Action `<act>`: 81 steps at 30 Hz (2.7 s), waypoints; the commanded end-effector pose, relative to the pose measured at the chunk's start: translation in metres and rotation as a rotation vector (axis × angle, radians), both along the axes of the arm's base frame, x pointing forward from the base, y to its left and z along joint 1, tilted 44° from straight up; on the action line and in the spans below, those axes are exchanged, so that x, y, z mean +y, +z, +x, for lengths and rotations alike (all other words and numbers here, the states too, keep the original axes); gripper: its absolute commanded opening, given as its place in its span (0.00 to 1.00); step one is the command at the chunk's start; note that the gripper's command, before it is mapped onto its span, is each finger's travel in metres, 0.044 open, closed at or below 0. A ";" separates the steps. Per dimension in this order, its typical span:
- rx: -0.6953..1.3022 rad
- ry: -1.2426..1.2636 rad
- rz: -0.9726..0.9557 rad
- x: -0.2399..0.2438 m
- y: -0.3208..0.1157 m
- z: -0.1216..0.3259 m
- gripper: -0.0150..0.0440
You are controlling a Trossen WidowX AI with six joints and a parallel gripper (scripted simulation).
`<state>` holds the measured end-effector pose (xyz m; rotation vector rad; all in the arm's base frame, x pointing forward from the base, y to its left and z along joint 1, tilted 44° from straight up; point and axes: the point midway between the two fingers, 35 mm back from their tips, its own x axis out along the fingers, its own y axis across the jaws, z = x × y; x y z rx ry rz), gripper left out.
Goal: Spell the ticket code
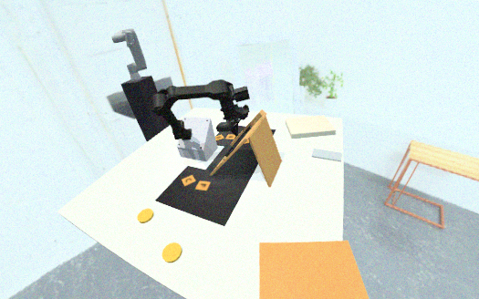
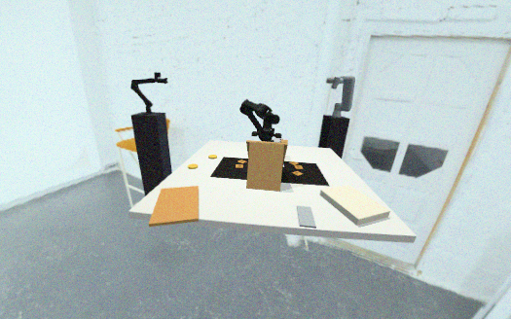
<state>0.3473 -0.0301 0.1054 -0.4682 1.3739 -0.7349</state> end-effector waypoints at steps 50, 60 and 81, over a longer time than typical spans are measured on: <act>0.000 0.001 0.003 -0.011 -0.011 0.014 0.25; 0.000 0.001 0.003 -0.009 -0.013 0.014 0.25; 0.000 0.001 0.003 -0.004 -0.018 0.016 0.25</act>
